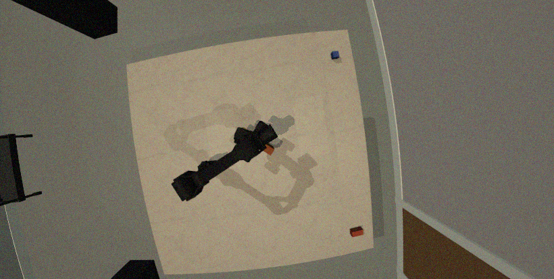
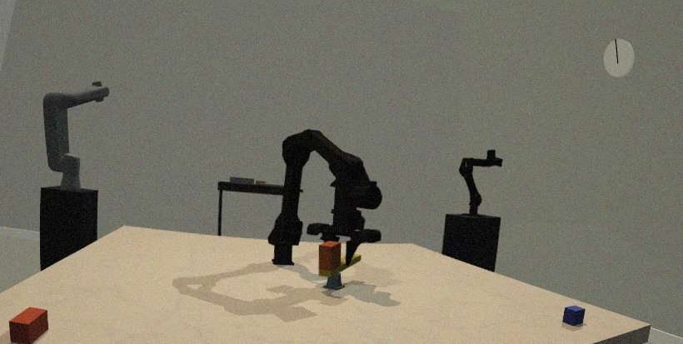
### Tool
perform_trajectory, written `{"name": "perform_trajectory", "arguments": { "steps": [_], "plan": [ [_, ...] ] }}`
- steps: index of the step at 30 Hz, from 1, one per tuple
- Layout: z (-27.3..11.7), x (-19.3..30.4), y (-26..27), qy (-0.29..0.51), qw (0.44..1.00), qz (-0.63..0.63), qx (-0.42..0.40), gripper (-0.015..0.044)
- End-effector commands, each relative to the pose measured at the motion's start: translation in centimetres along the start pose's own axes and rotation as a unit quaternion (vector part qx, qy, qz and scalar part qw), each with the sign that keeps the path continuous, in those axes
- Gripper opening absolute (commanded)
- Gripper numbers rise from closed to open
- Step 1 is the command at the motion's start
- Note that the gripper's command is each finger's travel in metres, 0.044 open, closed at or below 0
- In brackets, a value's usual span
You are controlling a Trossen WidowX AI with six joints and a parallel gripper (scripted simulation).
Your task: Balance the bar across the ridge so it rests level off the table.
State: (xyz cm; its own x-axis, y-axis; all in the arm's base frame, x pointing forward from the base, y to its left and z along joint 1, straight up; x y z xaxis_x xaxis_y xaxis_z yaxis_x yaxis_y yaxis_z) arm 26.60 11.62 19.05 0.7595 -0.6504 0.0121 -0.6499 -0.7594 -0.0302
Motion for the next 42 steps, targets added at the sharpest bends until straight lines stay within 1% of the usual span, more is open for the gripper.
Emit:
{"name": "perform_trajectory", "arguments": {
  "steps": [1, 42],
  "plan": [
    [0.12, 0.01, 0.02, 0.001, 1.000, -0.001, -0.001, 0.0000],
    [0.46, 0.04, 0.02, 0.001, 1.000, -0.001, -0.001, 0.0000]
  ]
}}
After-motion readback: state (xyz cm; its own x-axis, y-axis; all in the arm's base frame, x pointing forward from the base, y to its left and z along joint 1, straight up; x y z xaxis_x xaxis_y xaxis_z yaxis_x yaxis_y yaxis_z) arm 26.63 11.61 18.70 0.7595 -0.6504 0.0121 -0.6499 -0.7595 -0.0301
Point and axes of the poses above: the point midway between the two fingers, 35 mm back from their tips, its own z axis out along the fingers, its own y axis across the jaws, x = y × z, the point moved 9 cm from there along -z, back along the fingers, and after that the axes turned 1 degree about -z, right-handed, at the moved point
